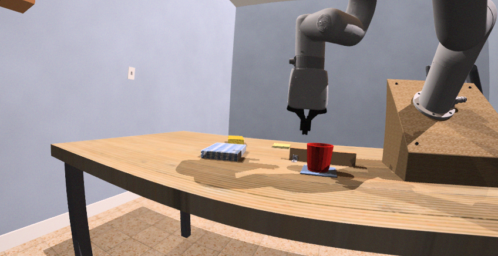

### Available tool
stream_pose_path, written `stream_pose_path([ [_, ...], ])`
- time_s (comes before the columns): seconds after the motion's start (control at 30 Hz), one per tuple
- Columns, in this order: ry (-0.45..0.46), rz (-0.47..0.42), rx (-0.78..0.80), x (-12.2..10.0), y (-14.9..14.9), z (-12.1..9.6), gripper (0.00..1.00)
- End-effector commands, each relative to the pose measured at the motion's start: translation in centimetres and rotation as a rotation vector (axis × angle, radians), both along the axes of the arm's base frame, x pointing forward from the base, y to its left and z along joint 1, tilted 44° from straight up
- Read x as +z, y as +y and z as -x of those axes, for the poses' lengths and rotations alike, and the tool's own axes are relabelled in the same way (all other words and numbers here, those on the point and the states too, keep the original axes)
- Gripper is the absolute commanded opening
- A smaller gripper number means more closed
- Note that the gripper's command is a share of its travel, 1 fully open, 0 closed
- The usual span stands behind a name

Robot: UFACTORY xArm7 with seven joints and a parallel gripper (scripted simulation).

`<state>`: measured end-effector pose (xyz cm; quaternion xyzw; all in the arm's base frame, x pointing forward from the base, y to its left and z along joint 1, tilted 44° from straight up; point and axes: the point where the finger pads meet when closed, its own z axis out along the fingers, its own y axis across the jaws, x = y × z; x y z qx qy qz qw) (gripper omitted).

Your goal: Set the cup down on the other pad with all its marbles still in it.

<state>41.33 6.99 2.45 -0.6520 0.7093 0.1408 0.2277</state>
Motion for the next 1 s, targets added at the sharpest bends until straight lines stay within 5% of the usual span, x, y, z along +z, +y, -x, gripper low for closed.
stream_pose_path([
  [0.0, 0.004, -0.015, -0.01, -0.1, -0.2, 0.2, 0.0],
  [0.97, 0.039, -0.115, -0.046, -0.5, -0.3, 2.0, 0.0],
])
